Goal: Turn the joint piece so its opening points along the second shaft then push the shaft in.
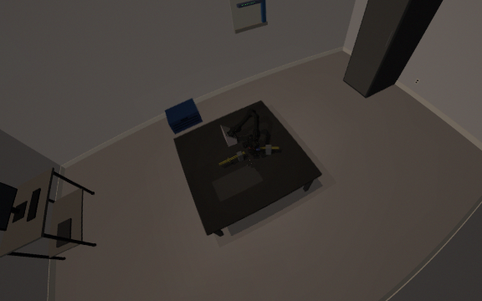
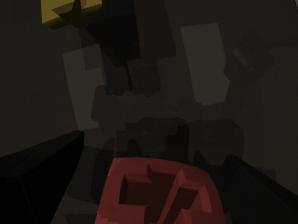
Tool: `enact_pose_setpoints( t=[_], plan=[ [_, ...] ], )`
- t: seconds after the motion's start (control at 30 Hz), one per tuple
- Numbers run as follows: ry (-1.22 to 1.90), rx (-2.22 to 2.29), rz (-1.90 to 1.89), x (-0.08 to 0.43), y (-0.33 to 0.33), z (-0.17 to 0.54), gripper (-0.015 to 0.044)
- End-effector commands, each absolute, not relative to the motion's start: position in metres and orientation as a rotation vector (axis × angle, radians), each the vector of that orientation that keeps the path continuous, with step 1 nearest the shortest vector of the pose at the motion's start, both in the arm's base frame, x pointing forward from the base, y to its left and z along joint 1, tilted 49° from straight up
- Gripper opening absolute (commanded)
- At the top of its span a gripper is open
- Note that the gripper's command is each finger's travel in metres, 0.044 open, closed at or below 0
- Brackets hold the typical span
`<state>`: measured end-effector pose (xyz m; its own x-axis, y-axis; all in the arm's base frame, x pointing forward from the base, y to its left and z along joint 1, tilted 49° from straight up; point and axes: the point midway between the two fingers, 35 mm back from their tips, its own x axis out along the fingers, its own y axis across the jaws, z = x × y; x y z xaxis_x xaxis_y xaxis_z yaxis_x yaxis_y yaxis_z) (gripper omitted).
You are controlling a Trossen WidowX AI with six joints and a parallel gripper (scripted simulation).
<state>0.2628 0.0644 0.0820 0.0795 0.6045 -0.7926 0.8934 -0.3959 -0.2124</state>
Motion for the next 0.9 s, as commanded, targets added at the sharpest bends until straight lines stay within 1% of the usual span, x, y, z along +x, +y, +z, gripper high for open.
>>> enact_pose_setpoints(
  t=[0.0, 0.17, 0.87],
  plan=[
    [1.492, 2.040, -1.231, 0.2625, 0.0653, 0.0812, 0.0309],
    [1.492, 2.040, -1.231, 0.2625, 0.0653, 0.0812, 0.0182],
    [1.492, 2.040, -1.231, 0.2625, 0.0653, 0.0812, 0.0182]
  ],
)
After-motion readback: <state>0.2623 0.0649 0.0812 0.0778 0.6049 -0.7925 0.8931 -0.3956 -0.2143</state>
